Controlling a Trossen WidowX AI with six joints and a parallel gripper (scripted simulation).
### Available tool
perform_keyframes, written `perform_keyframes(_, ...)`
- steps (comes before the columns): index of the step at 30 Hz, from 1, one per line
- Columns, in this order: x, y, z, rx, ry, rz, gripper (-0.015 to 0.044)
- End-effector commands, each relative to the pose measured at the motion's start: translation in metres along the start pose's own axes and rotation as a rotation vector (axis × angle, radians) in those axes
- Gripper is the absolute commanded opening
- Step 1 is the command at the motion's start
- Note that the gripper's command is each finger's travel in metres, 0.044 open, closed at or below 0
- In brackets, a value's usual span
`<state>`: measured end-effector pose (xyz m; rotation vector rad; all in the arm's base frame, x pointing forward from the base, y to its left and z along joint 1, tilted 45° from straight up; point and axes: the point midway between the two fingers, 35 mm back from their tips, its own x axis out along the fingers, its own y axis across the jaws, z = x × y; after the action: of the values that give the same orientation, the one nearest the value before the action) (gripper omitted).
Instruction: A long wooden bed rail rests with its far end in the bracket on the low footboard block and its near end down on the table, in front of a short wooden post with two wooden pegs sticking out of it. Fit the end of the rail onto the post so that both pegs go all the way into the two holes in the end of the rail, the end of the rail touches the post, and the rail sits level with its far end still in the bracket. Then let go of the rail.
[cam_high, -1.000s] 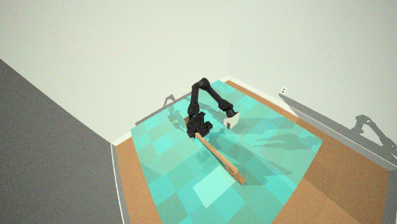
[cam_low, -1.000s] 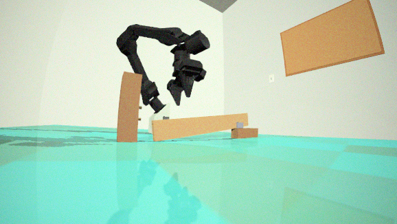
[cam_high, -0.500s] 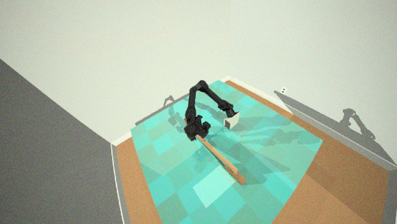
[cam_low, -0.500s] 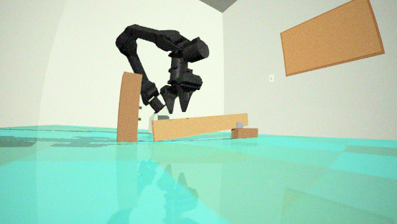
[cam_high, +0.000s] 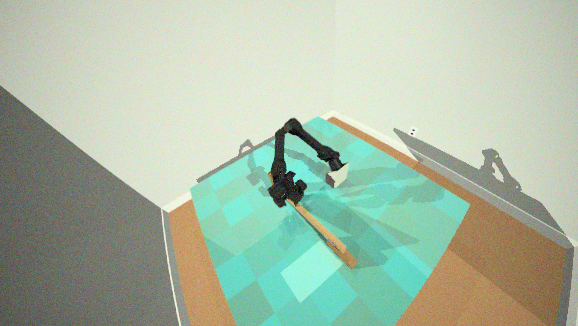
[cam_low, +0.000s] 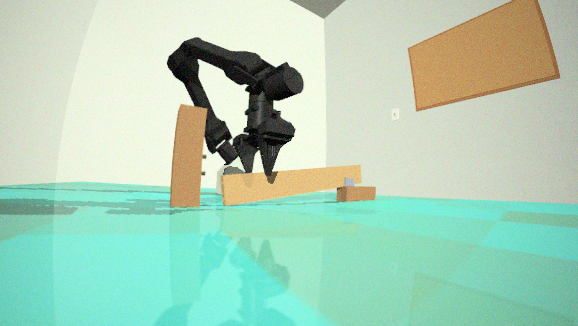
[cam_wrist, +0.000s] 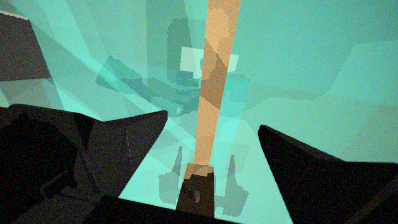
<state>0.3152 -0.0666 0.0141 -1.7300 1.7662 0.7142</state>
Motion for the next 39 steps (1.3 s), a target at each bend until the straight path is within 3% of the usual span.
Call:
perform_keyframes(1,0.009,0.002,0.001,-0.011,0.005,0.01,0.044)
perform_keyframes(24,0.043,0.005,0.0,-0.011,0.009,0.011,0.044)
perform_keyframes(38,0.043,0.005,0.0,-0.011,0.009,0.011,0.0072)
perform_keyframes(39,0.043,0.005,0.0,-0.011,0.009,0.011,0.0066)
